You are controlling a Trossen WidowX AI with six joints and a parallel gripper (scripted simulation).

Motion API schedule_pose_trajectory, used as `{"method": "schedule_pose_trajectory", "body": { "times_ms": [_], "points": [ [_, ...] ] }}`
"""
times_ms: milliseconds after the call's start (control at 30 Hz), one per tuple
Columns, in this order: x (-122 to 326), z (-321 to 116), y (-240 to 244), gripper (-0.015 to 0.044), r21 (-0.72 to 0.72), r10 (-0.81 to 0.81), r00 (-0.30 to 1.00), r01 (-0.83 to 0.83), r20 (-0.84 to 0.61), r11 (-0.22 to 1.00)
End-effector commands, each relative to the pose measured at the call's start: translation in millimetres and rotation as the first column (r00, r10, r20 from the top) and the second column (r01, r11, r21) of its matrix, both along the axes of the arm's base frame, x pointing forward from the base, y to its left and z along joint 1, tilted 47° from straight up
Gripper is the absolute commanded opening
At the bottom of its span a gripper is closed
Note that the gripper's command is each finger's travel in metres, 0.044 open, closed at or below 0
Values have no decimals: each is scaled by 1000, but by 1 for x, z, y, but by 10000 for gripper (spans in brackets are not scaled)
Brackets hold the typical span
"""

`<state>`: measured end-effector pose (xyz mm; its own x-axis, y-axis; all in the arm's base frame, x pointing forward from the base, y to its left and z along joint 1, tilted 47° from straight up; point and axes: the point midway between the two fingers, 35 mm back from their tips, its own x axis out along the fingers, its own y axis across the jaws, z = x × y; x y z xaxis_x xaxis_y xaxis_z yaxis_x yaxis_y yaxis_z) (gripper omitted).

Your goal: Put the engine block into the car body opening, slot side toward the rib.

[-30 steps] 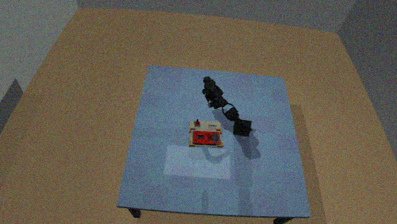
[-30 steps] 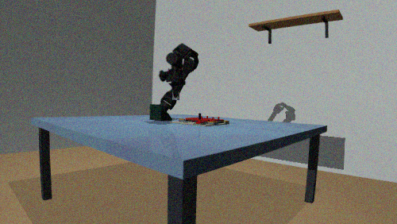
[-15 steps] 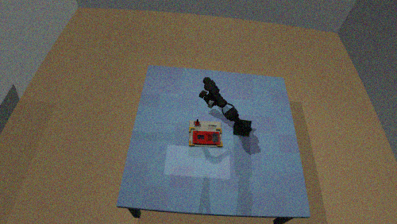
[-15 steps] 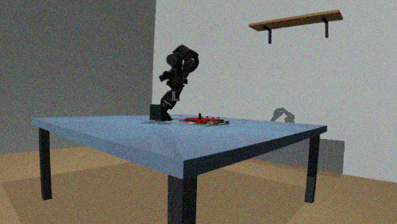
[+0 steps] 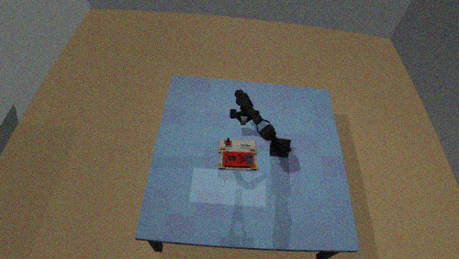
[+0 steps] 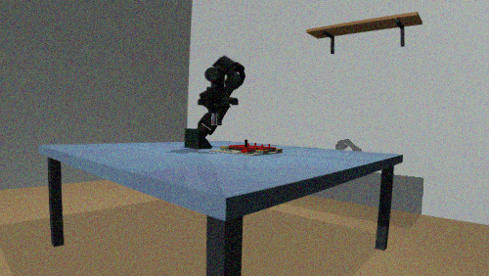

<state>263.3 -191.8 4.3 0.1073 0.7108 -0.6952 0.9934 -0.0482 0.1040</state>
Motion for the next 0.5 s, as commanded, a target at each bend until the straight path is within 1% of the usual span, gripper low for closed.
{"method": "schedule_pose_trajectory", "body": {
  "times_ms": [0,233,467],
  "points": [
    [1,-1,1,0,-19,100,990,-98,103,995],
    [1,-2,2,0,-76,267,927,-256,265,964],
    [1,-3,3,0,-158,424,810,-394,407,905]
  ]
}}
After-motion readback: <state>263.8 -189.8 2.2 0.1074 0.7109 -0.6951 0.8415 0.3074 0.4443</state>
